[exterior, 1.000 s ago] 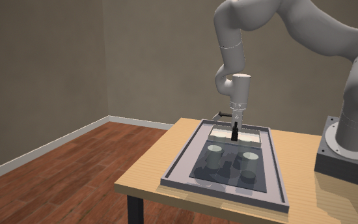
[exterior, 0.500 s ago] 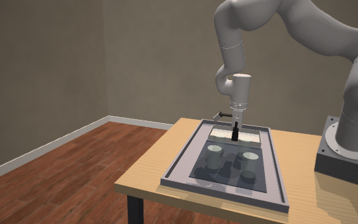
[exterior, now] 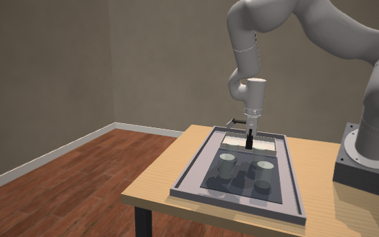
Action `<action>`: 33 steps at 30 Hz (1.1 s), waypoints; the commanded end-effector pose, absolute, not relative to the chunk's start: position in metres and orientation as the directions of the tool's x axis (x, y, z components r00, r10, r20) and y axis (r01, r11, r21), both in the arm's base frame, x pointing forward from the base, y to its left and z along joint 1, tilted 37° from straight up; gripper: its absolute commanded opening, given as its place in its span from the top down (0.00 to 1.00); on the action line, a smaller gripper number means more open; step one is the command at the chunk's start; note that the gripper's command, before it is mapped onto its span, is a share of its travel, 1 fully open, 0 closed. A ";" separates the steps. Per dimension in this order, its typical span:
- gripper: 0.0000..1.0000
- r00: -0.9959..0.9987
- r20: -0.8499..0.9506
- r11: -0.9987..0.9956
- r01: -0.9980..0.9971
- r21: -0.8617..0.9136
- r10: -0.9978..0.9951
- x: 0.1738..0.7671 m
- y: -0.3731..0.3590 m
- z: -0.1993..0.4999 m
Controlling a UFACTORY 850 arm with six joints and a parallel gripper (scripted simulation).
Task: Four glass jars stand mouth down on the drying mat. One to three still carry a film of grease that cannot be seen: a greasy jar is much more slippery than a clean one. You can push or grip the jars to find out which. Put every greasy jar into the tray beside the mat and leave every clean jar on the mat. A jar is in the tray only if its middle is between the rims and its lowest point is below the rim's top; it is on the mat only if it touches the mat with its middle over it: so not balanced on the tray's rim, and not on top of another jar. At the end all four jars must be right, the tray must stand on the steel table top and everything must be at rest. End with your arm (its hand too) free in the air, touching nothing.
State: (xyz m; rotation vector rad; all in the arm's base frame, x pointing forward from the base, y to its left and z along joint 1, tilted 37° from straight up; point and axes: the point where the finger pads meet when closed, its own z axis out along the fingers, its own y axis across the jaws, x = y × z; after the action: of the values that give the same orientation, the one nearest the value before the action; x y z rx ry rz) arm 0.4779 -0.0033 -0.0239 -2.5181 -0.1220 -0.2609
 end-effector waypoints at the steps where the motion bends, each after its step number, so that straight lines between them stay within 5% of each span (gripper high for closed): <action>1: 1.00 0.976 0.215 -0.817 0.146 -0.557 0.028 0.478 -0.004 -0.024; 33: 1.00 0.976 0.215 -0.817 0.146 -0.557 0.028 0.474 -0.004 -0.024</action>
State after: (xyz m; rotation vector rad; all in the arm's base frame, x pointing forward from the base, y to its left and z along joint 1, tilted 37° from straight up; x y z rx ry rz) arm 0.4741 -0.0035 -0.0247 -2.5180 -0.1220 -0.2610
